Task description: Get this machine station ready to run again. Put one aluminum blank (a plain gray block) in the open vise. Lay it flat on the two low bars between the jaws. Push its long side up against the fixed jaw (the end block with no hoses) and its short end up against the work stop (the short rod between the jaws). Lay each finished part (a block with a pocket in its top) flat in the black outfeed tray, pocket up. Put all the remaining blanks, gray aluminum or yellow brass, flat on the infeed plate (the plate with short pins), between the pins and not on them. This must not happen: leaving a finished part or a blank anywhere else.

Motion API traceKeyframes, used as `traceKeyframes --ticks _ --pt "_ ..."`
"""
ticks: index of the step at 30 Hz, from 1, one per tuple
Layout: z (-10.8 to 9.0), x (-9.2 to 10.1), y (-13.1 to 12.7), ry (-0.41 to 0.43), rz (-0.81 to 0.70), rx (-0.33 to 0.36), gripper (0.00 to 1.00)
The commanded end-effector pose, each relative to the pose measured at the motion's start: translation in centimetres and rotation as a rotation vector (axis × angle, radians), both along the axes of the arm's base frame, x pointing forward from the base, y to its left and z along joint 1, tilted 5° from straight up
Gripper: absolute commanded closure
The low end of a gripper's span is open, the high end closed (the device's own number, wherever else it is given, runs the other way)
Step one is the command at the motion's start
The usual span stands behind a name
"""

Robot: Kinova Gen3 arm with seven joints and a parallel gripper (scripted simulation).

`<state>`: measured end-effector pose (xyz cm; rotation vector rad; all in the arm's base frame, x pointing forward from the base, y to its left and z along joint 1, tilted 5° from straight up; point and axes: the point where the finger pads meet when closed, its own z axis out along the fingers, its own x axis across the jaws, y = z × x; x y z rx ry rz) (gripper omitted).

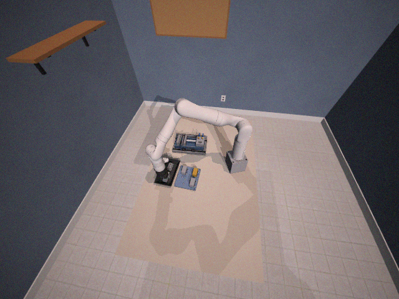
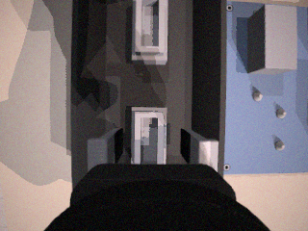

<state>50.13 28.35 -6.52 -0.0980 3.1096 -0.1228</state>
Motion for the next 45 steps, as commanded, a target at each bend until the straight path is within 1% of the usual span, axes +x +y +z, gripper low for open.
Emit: traceKeyframes --ticks 1,3,5,20,22,27,31,40,41,45 --pt "1.3 0.3 0.2 -0.009 0.000 0.005 0.00" --pt "2.2 0.3 0.3 -0.009 0.000 0.005 0.00" --pt "2.2 0.3 0.3 -0.009 0.000 0.005 0.00" --pt "10.3 -0.1 0.9 -0.009 0.000 0.005 0.00" --pt "10.3 -0.1 0.9 -0.009 0.000 0.005 0.00" --pt "12.2 -0.1 1.0 -0.009 0.000 0.005 0.00" --pt "13.0 -0.2 1.1 -0.009 0.000 0.005 0.00" --pt "13.4 -0.2 1.1 -0.009 0.000 0.005 0.00" --pt "13.4 -0.2 1.1 -0.009 0.000 0.005 1.00" --pt "13.4 -0.2 1.1 -0.009 0.000 0.005 1.00"
